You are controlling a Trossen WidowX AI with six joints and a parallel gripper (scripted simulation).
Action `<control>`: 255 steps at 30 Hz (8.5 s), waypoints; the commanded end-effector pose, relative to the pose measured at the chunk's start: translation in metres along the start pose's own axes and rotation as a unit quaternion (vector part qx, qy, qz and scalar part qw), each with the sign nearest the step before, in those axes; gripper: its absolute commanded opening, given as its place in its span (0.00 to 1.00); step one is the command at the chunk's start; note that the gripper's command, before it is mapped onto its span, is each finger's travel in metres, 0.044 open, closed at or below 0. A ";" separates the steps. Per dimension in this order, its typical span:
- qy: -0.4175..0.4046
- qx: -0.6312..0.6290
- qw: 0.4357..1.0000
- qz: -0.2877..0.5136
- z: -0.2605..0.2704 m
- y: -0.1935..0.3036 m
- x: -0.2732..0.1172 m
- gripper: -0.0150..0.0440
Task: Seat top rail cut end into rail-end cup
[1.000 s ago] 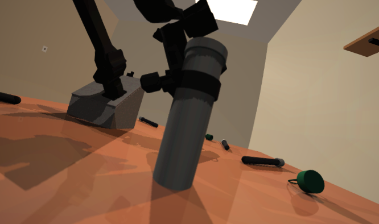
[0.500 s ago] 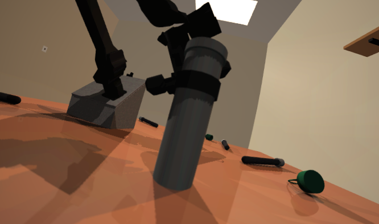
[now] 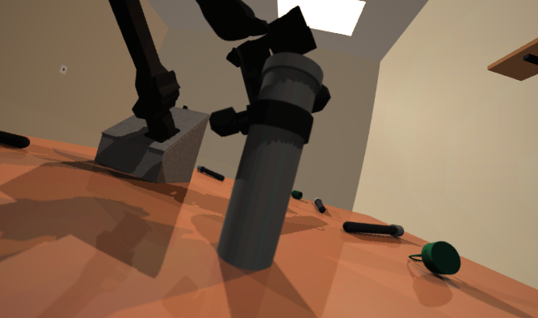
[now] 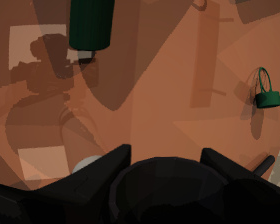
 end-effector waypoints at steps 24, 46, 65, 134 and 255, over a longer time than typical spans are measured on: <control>0.000 -0.001 1.000 -0.006 -0.010 -0.019 -0.015 1.00; -0.012 0.339 0.940 -0.032 -0.042 -0.094 -0.071 1.00; -0.017 0.685 0.728 -0.020 -0.049 -0.157 -0.126 1.00; -0.013 0.967 0.007 0.254 0.021 -0.183 0.029 1.00; 0.136 0.954 0.058 0.261 -0.010 -0.156 -0.010 0.25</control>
Point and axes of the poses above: the point midway between the two fingers, 35 mm back from their tips, its own x axis out along the fingers, its own z axis across the jaws, y = z × x, the point moved 1 cm from there along -x, back along the fingers, and after that the axes turned 1 degree about -x, right-handed, at the moved point
